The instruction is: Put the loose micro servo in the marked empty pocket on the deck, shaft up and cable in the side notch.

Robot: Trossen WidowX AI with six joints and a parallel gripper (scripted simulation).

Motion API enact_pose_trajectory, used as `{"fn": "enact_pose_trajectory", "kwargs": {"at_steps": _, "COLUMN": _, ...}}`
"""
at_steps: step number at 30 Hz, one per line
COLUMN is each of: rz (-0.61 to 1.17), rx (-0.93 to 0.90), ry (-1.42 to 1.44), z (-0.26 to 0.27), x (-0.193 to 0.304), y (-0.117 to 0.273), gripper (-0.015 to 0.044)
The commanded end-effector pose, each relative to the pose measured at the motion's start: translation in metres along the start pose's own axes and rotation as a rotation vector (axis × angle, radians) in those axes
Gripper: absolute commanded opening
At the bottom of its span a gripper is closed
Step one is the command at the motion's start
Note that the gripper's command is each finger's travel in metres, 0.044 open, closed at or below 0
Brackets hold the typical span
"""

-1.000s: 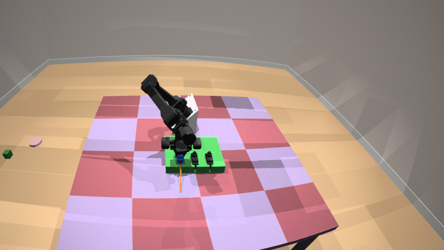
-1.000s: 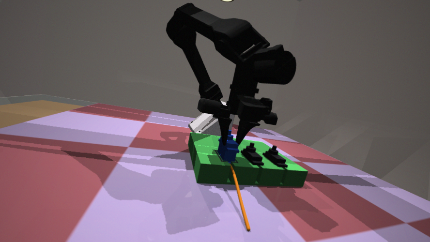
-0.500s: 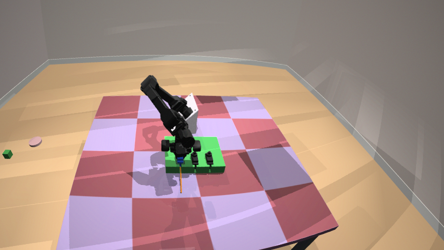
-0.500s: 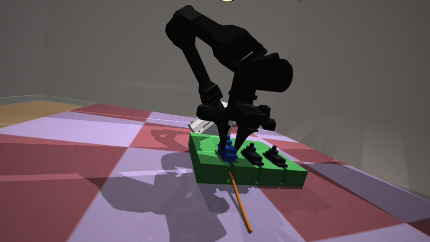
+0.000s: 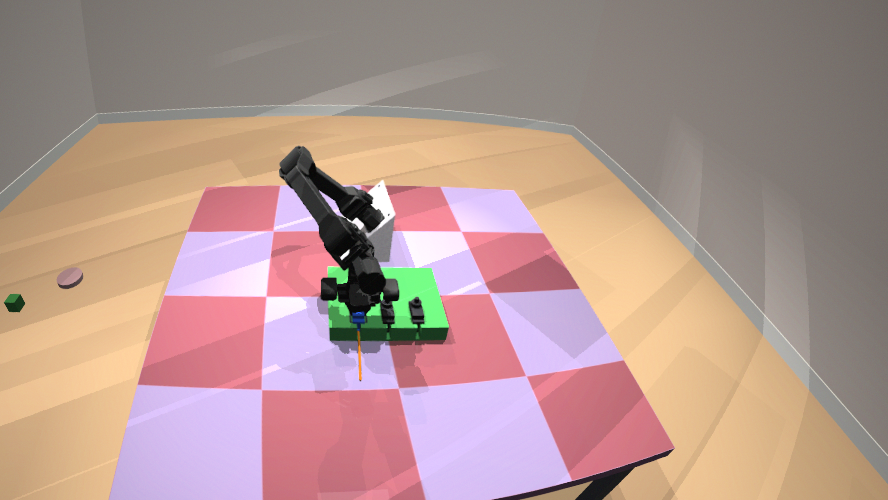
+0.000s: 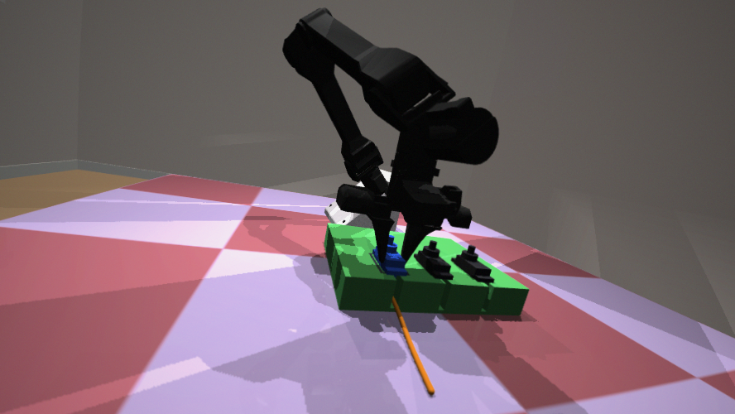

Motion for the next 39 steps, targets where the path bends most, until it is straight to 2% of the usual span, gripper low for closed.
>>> {"fn": "enact_pose_trajectory", "kwargs": {"at_steps": 1, "rz": -0.002, "rx": 0.004, "ry": 0.005, "z": 0.0, "x": 0.0, "y": 0.0, "gripper": 0.0105}}
{"fn": "enact_pose_trajectory", "kwargs": {"at_steps": 4, "rz": -0.002, "rx": 0.004, "ry": 0.005, "z": 0.0, "x": 0.0, "y": 0.0, "gripper": 0.0184}}
{"fn": "enact_pose_trajectory", "kwargs": {"at_steps": 8, "rz": -0.002, "rx": 0.003, "ry": 0.005, "z": 0.001, "x": 0.0, "y": 0.007, "gripper": 0.0187}}
{"fn": "enact_pose_trajectory", "kwargs": {"at_steps": 11, "rz": -0.002, "rx": 0.002, "ry": 0.005, "z": 0.001, "x": 0.003, "y": 0.032, "gripper": 0.0187}}
{"fn": "enact_pose_trajectory", "kwargs": {"at_steps": 18, "rz": -0.002, "rx": 0.002, "ry": 0.005, "z": 0.001, "x": 0.004, "y": 0.035, "gripper": 0.0187}}
{"fn": "enact_pose_trajectory", "kwargs": {"at_steps": 22, "rz": -0.004, "rx": -0.001, "ry": 0.013, "z": 0.006, "x": 0.025, "y": 0.05, "gripper": 0.0292}}
{"fn": "enact_pose_trajectory", "kwargs": {"at_steps": 28, "rz": 0.002, "rx": -0.003, "ry": 0.011, "z": 0.011, "x": 0.099, "y": 0.095, "gripper": 0.044}}
{"fn": "enact_pose_trajectory", "kwargs": {"at_steps": 39, "rz": 0.002, "rx": 0.0, "ry": 0.011, "z": 0.011, "x": 0.107, "y": 0.109, "gripper": 0.044}}
Point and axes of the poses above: the point midway between the two fingers, 35 mm back from their tips, its own y axis back along the fingers, its own z axis across the jaws, x = y × z, the point moved 7 cm from there along y, back along the fingers, and after that the axes turned 5 degrees about y, right-handed, at the moved point
